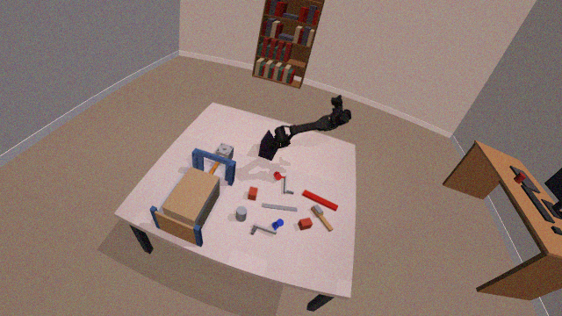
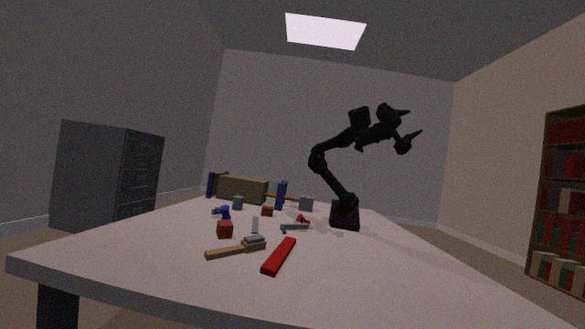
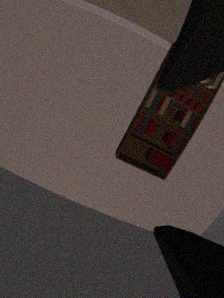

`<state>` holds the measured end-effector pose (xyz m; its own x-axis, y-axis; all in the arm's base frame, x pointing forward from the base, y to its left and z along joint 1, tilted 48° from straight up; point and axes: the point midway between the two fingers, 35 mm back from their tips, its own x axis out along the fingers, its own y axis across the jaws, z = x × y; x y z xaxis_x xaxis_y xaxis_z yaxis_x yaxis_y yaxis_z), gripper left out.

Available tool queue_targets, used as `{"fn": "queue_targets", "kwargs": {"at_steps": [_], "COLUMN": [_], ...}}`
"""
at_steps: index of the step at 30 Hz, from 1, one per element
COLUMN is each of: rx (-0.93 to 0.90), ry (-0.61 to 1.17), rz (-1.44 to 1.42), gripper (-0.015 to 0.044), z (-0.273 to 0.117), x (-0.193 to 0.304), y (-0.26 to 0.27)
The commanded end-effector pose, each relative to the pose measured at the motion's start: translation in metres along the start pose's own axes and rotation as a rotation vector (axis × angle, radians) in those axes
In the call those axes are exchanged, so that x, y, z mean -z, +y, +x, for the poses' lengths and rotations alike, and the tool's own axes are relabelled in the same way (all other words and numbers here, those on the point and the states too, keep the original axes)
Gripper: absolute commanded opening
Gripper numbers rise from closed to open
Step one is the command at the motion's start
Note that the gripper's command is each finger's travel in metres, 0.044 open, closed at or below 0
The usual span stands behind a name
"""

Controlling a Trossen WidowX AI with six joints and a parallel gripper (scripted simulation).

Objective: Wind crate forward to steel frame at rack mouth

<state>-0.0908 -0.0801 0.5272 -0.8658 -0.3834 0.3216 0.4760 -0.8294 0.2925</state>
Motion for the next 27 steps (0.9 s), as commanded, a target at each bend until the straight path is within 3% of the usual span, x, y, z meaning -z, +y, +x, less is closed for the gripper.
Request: {"fn": "queue_targets", "kwargs": {"at_steps": [1, 5, 14, 20, 27], "rx": [0.005, 0.122, 0.633, 0.926, 1.287], "ry": [0.0, 0.006, -0.003, -0.001, -0.038], "rz": [-0.001, -0.014, -0.037, 0.013, 0.138], "gripper": [0.0426, 0.044, 0.044, 0.044, 0.044], "z": [0.0, 0.01, -0.003, -0.052, -0.153], "x": [0.0, 0.003, 0.0, 0.0, 0.007], "y": [-0.001, -0.032, -0.167, -0.239, -0.301]}}
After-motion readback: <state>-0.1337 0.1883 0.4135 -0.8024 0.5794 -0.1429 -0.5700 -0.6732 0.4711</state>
